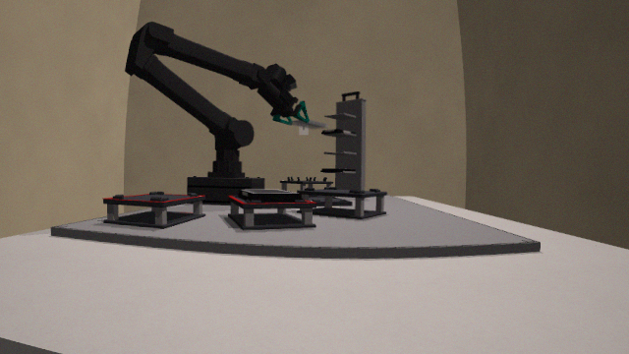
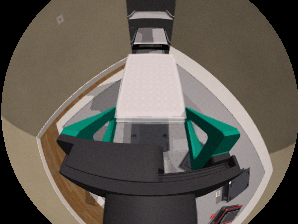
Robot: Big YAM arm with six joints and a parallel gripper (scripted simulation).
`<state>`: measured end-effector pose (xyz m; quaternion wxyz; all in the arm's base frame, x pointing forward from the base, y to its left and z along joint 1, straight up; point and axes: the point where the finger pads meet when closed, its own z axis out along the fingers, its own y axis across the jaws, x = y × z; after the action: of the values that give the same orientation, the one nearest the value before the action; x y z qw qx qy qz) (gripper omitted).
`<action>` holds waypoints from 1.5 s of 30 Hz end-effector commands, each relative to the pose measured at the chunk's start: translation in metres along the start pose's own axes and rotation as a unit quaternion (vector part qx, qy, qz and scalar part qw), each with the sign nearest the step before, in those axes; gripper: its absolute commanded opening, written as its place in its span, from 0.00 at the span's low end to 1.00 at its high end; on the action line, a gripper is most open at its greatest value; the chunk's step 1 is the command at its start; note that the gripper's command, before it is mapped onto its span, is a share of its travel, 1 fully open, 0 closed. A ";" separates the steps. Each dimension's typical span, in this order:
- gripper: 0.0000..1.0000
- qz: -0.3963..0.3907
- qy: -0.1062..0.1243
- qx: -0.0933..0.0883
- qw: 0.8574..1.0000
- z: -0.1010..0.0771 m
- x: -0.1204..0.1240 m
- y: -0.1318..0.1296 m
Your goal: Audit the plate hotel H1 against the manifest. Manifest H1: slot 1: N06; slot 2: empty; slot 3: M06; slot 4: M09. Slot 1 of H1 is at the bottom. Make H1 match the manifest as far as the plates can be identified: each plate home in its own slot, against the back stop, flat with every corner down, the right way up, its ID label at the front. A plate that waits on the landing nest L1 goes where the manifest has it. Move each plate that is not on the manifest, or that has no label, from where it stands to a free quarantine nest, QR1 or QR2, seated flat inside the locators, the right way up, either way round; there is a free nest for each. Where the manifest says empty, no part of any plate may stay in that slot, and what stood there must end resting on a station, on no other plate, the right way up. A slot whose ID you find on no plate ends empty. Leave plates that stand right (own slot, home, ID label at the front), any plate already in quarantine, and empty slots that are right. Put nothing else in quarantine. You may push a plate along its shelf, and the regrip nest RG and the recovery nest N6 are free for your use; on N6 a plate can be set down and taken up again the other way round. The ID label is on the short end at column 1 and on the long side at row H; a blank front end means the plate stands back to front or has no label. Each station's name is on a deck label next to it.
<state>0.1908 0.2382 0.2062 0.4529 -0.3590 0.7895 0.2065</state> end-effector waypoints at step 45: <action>0.86 0.005 -0.021 -0.003 1.000 0.008 0.002 0.003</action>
<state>0.1910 0.2387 0.1894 0.4544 -0.3585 0.7887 0.2074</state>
